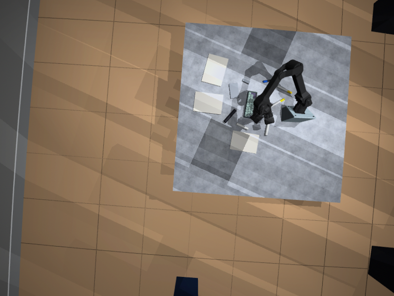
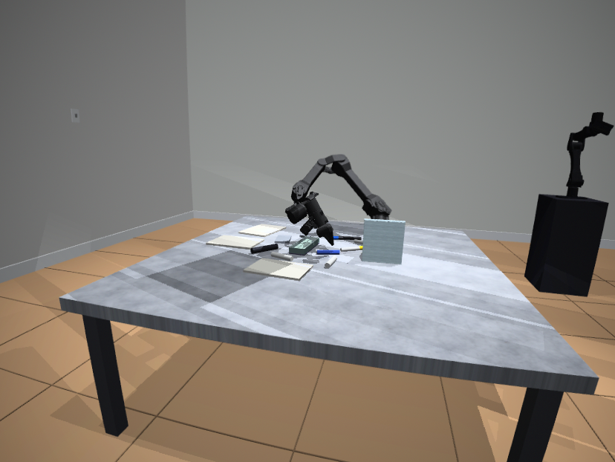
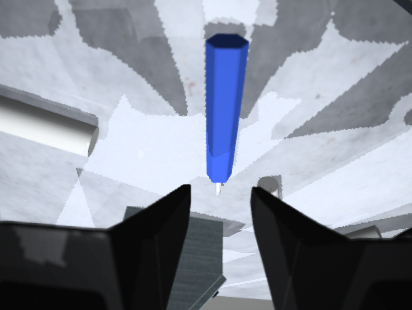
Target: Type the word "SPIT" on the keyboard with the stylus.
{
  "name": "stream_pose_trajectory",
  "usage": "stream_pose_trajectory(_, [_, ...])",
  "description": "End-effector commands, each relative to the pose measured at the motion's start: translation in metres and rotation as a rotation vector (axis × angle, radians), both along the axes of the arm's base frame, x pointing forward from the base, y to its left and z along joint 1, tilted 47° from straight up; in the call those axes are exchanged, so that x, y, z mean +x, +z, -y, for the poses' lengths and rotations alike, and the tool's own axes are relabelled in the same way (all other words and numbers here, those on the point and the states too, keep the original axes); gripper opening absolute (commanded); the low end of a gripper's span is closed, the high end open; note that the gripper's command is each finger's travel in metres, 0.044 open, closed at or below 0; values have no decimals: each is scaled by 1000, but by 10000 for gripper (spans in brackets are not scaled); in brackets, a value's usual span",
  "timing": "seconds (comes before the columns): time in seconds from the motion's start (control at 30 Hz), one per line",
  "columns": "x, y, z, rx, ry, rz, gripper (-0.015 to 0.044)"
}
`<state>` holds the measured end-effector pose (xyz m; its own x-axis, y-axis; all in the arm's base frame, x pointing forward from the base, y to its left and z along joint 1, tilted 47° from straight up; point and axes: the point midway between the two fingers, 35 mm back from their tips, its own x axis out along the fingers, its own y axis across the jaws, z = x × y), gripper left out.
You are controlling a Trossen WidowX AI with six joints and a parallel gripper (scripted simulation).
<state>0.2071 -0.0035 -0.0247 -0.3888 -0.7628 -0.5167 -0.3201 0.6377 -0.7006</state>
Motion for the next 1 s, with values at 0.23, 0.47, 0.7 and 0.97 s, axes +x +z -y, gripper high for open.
stream_pose_trajectory(0.23, [0, -6, 7, -3, 3, -6, 150])
stream_pose_trajectory(0.47, [0, -10, 11, -3, 3, -6, 150])
stream_pose_trajectory(0.7, [1, -14, 15, -3, 3, -6, 150])
stream_pose_trajectory(0.97, [1, -18, 19, -4, 2, -6, 150])
